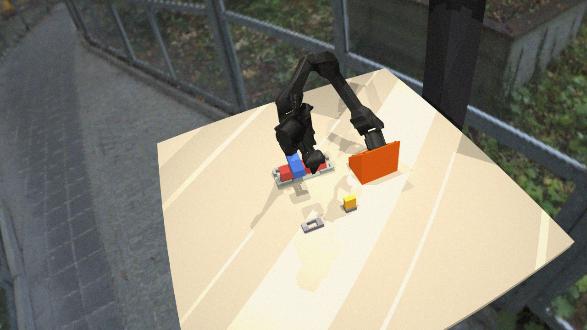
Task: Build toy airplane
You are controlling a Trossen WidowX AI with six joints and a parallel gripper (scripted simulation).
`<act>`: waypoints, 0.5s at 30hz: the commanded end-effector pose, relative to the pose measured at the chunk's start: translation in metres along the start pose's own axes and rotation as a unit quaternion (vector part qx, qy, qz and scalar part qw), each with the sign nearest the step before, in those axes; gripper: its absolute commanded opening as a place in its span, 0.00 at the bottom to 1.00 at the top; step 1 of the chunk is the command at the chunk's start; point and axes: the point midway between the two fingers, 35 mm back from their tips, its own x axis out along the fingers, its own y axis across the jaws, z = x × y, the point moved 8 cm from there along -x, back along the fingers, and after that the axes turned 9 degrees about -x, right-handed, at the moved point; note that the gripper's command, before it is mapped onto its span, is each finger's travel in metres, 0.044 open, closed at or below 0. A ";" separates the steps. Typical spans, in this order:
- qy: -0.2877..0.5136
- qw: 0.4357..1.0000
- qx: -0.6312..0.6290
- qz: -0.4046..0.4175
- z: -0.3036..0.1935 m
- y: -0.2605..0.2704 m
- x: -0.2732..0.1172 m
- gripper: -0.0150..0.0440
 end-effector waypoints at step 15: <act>0.012 1.000 0.003 -0.021 -0.076 0.131 0.037 1.00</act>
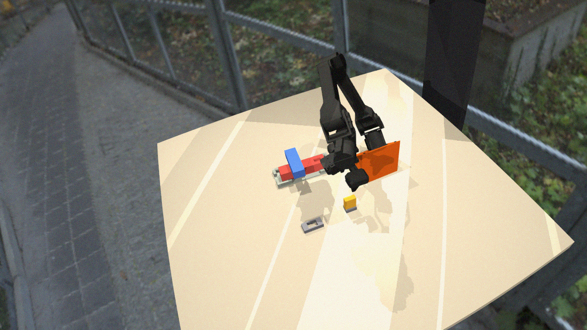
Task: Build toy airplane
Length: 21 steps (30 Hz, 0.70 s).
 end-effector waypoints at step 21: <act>0.005 1.000 0.002 -0.007 -0.004 0.001 0.079 1.00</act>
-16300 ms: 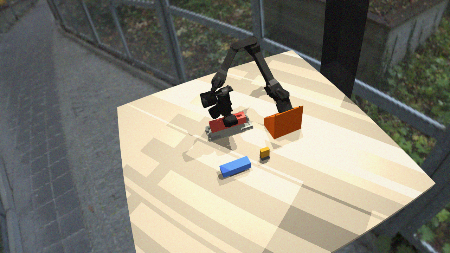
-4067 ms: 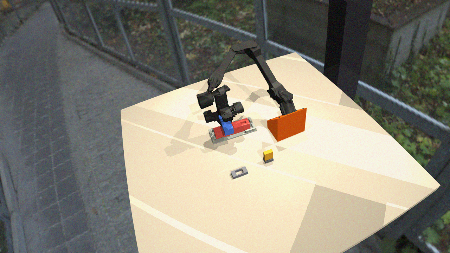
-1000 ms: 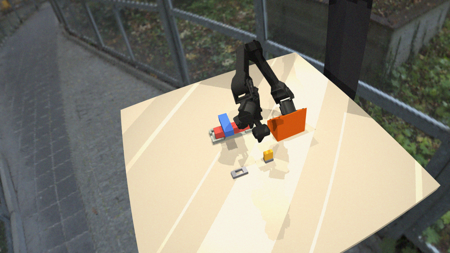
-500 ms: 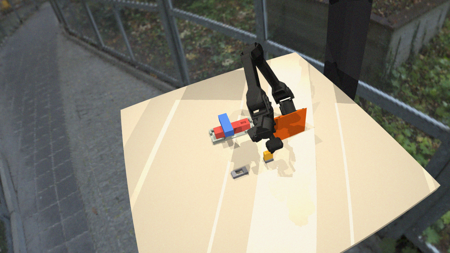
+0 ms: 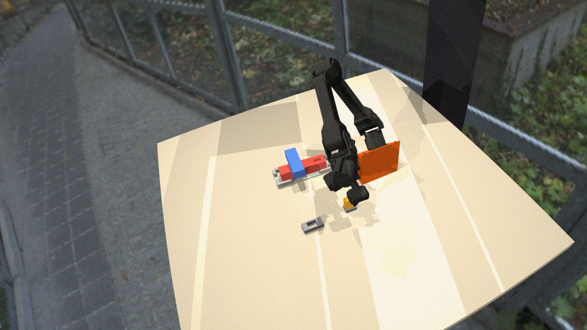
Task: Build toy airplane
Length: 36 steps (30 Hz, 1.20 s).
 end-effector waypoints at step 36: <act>0.001 1.000 -0.004 -0.006 -0.002 -0.002 0.052 0.73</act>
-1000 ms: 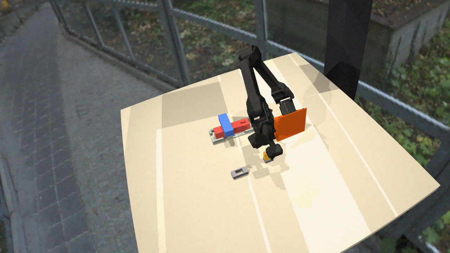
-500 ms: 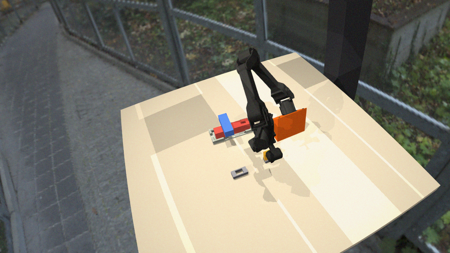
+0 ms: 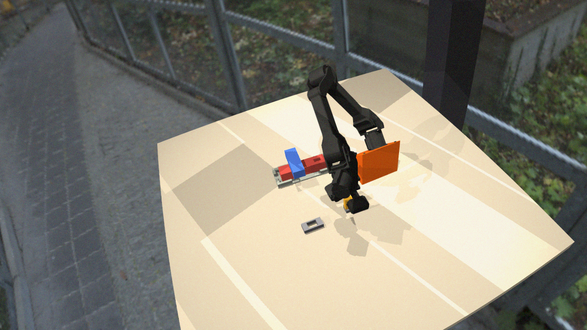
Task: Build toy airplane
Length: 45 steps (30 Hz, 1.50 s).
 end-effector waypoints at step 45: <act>0.002 1.000 -0.004 0.001 0.005 0.006 -0.072 0.25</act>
